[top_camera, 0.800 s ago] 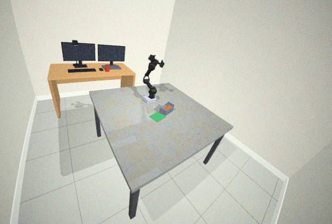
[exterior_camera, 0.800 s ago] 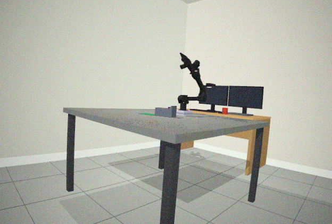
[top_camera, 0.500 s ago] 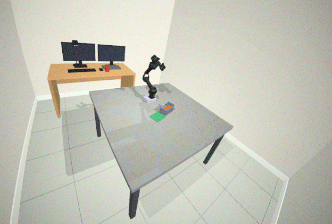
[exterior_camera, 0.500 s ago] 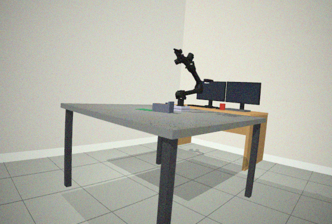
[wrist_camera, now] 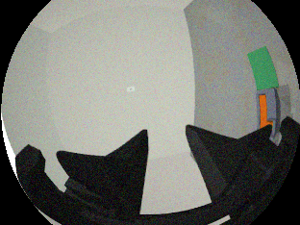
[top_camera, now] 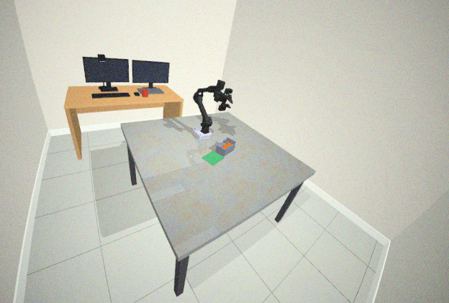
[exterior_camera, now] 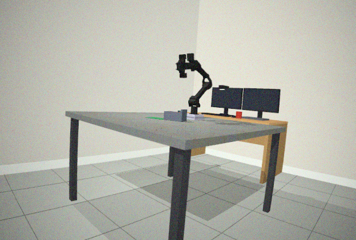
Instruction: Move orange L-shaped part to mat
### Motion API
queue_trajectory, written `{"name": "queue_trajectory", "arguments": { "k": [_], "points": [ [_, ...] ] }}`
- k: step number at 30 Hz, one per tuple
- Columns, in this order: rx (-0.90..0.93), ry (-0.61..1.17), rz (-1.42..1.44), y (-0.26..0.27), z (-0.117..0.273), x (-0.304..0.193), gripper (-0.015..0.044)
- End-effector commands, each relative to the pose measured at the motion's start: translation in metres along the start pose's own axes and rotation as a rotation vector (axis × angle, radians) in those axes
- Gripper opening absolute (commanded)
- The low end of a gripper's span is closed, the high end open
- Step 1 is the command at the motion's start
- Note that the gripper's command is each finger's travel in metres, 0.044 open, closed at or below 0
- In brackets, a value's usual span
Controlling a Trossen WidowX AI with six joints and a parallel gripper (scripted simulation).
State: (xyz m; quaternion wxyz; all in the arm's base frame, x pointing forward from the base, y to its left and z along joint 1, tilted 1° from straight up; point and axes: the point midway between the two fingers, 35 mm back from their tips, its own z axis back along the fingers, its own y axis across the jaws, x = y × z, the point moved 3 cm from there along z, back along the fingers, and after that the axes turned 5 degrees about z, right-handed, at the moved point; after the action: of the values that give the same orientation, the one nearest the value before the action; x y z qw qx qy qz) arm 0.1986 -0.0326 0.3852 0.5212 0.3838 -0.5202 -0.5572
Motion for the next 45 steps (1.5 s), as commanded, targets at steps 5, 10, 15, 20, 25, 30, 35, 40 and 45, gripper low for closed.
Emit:
{"name": "queue_trajectory", "arguments": {
  "k": [5, 10, 15, 20, 25, 30, 35, 40, 45],
  "points": [
    [-0.445, 0.344, 0.634, -0.071, -0.071, -0.05, 0.018],
    [-0.609, 0.6, 0.945, -0.11, -0.087, -0.075, 0.018],
    [-0.727, 0.914, 1.233, -0.148, -0.094, -0.099, 0.018],
    [-0.791, 1.27, 1.472, -0.182, -0.092, -0.119, 0.018],
    [-0.796, 1.32, 1.499, -0.186, -0.091, -0.121, 0.018],
    [-0.796, 1.32, 1.499, -0.186, -0.091, -0.121, 0.018],
    [-0.796, 1.32, 1.499, -0.186, -0.091, -0.121, 0.018],
    [-0.795, 1.32, 1.499, -0.217, -0.1, -0.126, 0.018],
    [-0.796, 1.32, 1.499, -0.259, -0.106, -0.13, 0.018]
  ]
}}
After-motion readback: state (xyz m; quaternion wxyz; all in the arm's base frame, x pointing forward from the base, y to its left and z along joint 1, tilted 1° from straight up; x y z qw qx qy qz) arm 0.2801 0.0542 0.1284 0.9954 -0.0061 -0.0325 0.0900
